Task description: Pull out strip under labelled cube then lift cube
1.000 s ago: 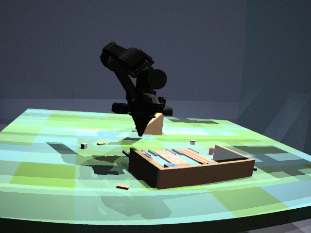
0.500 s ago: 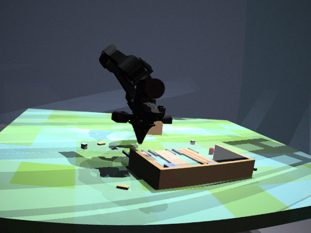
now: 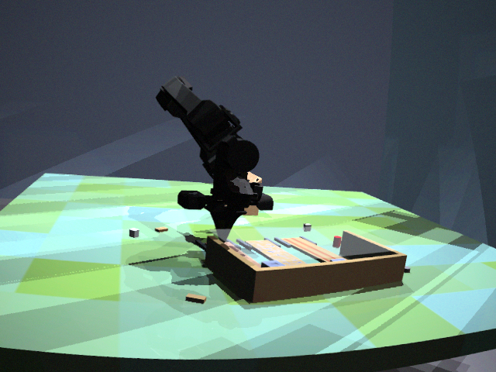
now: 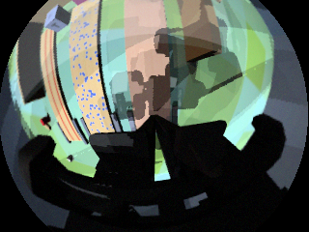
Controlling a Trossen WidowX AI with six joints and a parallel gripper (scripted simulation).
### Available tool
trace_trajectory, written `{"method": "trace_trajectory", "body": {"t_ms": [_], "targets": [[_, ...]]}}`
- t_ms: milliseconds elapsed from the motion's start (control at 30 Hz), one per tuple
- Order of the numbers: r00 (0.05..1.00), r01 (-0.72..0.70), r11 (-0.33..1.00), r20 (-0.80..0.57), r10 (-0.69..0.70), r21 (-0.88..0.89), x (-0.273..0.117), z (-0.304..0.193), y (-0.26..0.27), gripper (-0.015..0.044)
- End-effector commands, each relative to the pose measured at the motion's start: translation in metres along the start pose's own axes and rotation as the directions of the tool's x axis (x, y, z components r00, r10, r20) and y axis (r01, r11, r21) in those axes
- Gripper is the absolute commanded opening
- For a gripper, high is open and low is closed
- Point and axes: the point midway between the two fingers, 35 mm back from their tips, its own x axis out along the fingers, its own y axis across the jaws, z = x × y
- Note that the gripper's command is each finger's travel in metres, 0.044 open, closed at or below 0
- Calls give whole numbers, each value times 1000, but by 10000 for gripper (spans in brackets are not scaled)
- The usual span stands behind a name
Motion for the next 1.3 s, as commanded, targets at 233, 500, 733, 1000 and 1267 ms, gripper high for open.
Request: {"method": "trace_trajectory", "body": {"t_ms": [233, 500, 733, 1000, 1267], "targets": [[1000, -4, 1000, -5, 4, -7, 10, -4, 2, 0], [1000, -4, 1000, -5, 4, -7, 10, -4, 2, 0], [1000, -4, 1000, -5, 4, -7, 10, -4, 2, 0], [1000, -4, 1000, -5, 4, -7, 11, -4, 2, 0], [1000, -4, 1000, -5, 4, -7, 12, -4, 2, 0]]}}
